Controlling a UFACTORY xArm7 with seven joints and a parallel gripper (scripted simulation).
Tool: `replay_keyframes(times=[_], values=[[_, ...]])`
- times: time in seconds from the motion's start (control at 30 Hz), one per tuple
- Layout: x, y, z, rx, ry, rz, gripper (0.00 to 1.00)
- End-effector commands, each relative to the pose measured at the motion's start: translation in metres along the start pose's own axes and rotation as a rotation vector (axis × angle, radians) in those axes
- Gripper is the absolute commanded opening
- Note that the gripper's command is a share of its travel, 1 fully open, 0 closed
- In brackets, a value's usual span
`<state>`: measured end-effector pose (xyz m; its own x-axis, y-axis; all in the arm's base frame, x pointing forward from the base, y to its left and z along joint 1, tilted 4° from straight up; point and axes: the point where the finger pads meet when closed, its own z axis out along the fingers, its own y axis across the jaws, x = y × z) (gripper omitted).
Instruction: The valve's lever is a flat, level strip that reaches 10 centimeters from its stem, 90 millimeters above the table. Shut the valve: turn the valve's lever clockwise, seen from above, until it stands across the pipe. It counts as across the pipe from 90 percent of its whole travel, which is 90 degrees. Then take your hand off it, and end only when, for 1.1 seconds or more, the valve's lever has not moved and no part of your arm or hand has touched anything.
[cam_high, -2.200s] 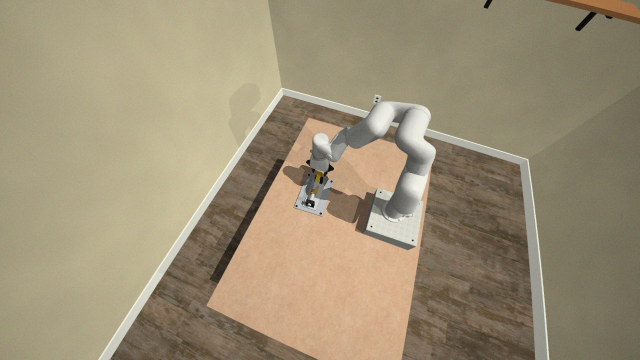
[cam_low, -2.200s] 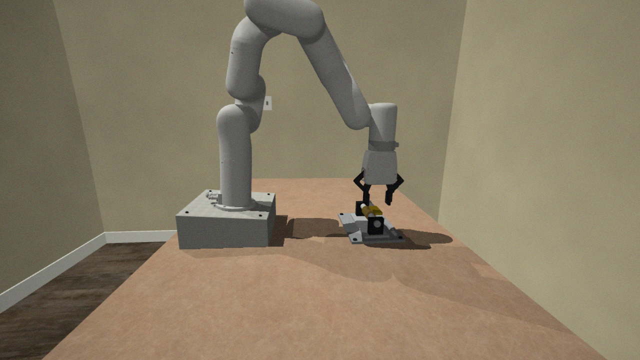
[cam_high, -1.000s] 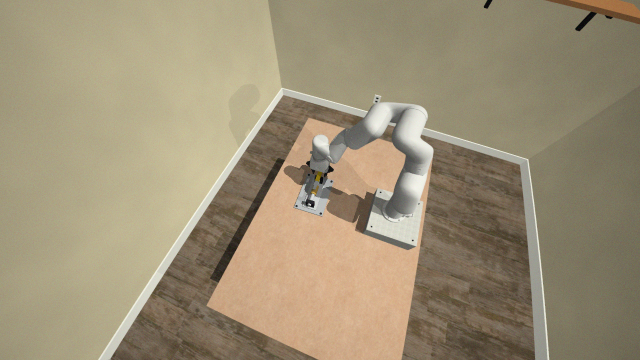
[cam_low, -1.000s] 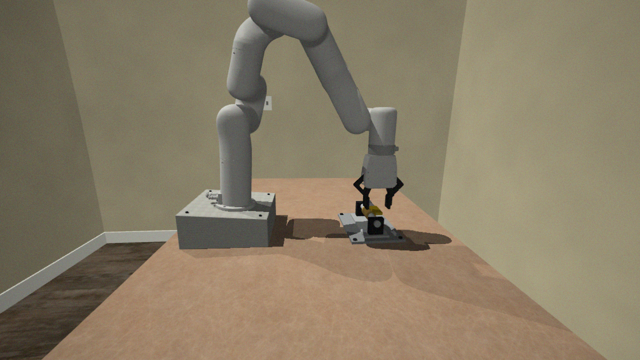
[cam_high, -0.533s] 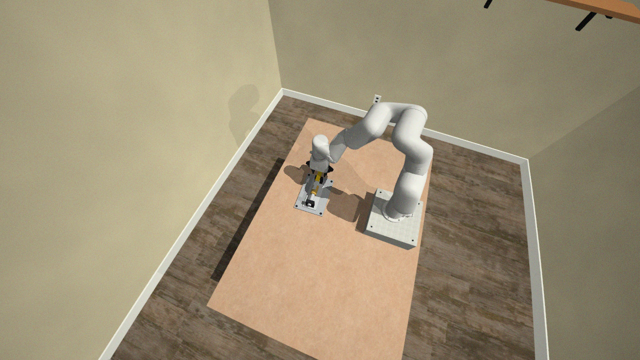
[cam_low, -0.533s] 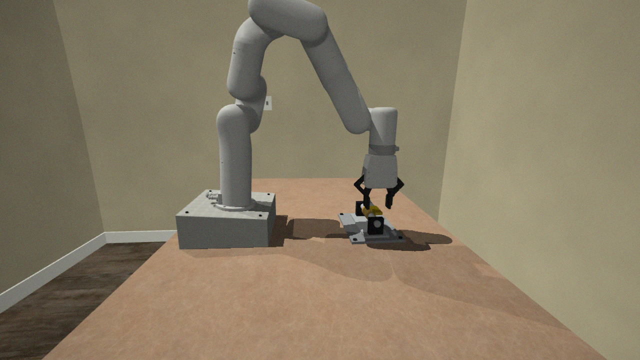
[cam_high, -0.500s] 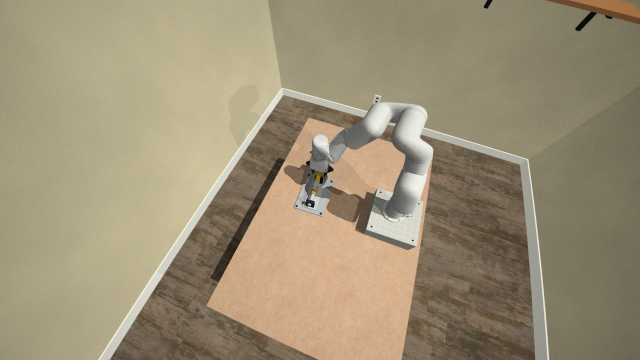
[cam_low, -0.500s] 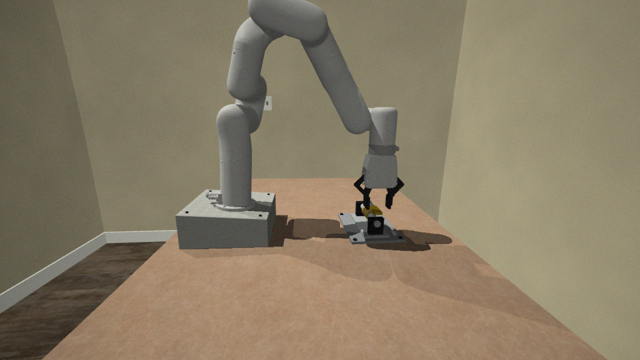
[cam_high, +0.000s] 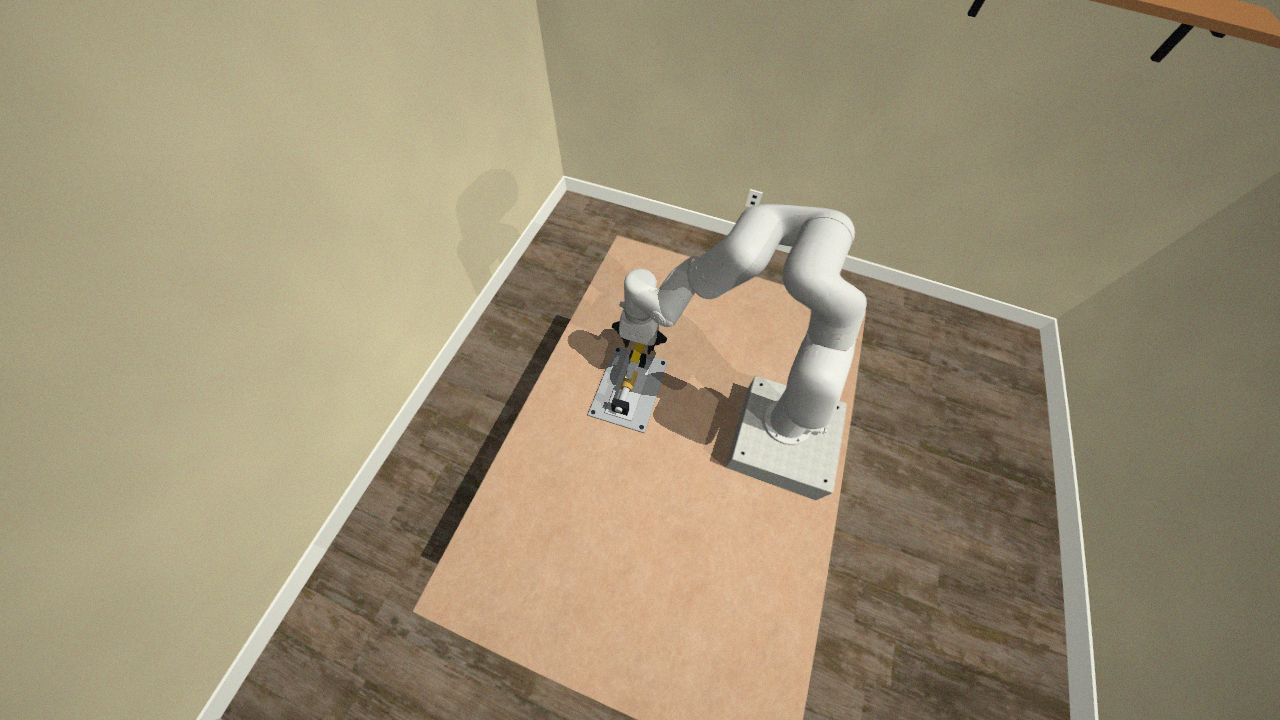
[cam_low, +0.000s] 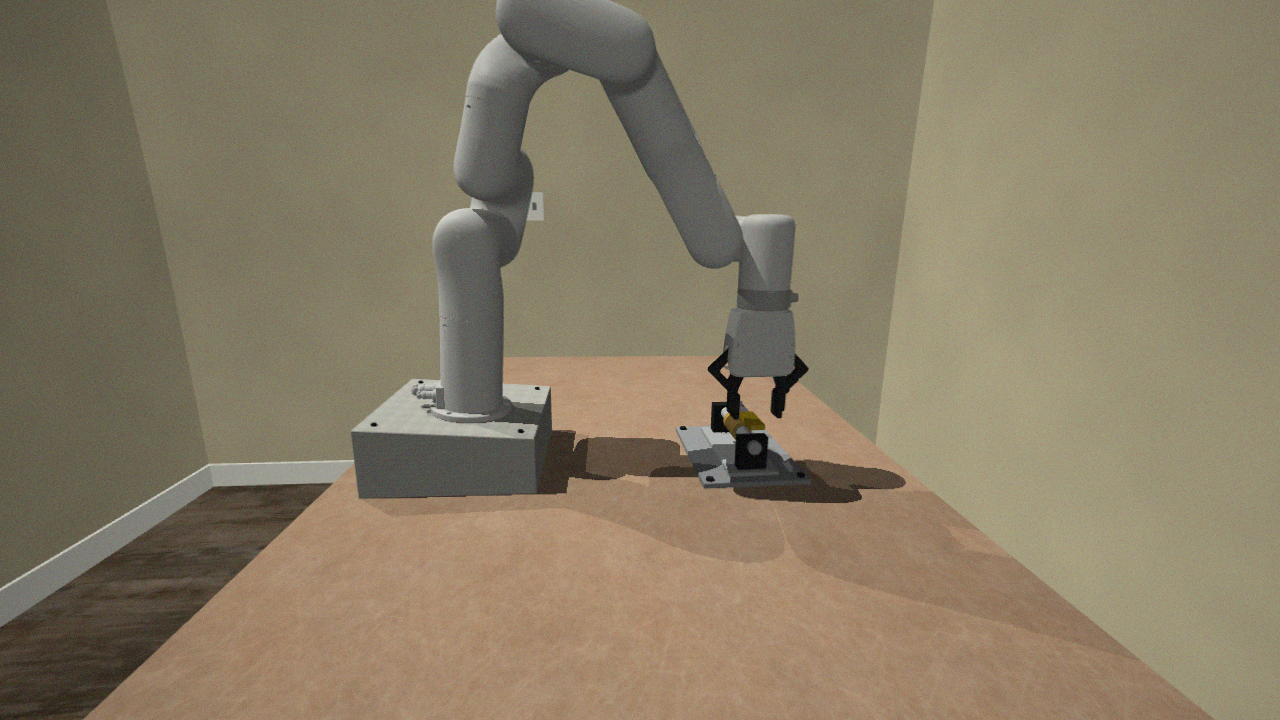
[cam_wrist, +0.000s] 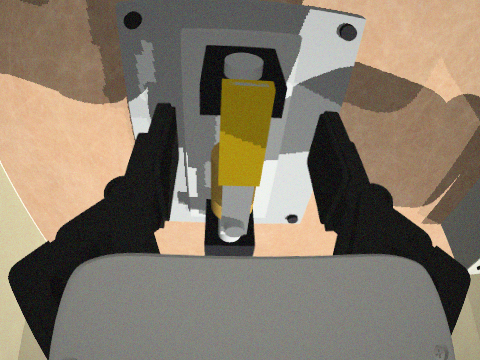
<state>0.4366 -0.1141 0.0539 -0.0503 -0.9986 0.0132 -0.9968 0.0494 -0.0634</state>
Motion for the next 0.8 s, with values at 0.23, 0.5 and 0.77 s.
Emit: replay_keyframes(times=[0.23,0.5,0.77], values=[[0.0003,-0.0015,0.0,0.004,0.001,0.0,0.68],[0.0003,-0.0015,0.0037,0.004,0.001,0.0,0.68],[0.0003,-0.0015,0.0077,0.004,0.001,0.0,0.68]])
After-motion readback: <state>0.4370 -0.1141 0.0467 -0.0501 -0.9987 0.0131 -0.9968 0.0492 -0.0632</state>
